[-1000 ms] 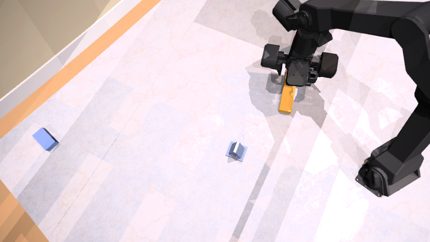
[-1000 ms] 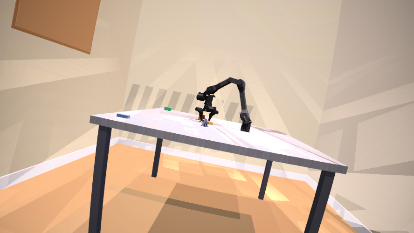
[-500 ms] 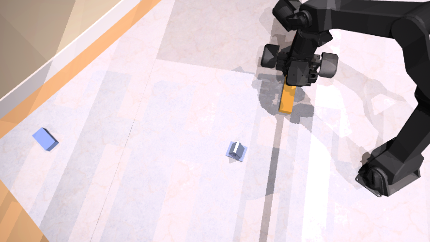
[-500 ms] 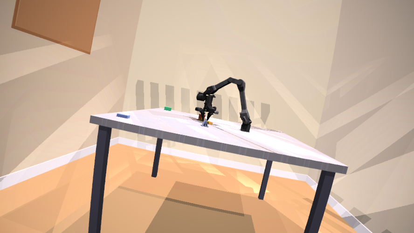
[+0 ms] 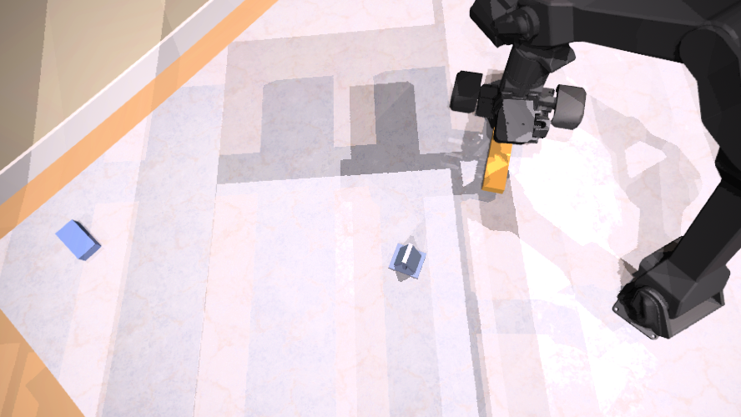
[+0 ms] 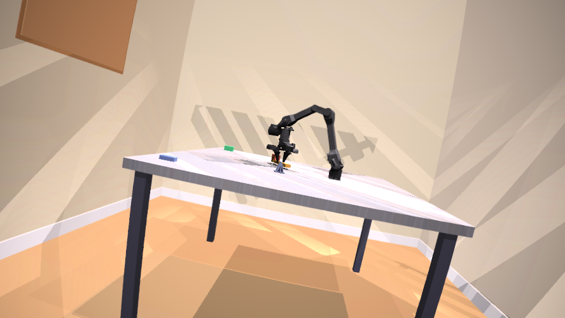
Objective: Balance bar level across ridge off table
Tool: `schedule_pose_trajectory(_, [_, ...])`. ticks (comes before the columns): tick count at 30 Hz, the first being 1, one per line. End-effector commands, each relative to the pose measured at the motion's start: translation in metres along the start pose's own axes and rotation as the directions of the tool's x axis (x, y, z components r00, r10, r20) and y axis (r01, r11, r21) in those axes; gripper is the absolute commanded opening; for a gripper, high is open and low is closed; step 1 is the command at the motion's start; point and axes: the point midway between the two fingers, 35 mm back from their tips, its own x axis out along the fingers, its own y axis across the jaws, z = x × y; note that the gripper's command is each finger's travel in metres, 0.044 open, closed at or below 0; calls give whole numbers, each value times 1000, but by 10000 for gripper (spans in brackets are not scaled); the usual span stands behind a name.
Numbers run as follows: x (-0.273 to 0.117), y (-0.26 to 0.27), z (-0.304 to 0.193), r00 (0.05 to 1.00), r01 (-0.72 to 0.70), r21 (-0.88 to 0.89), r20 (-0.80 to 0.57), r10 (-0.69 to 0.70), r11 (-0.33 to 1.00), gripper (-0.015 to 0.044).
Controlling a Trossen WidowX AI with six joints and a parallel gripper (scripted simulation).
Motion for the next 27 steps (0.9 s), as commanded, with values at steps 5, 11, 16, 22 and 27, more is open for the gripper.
schedule_pose_trajectory(5, [-23,-3,-3,1000,11,-1,-9,-11,1000,0])
schedule_pose_trajectory(11, [-39,-3,-3,1000,12,-2,-8,-12,1000,0])
schedule_pose_trajectory(16, [-52,-3,-3,1000,12,-2,-8,-12,1000,0])
schedule_pose_trajectory(22, [-67,-2,-2,1000,13,-3,-8,-13,1000,0])
schedule_pose_trajectory(27, [-80,-1,0,1000,13,-3,-7,-13,1000,0])
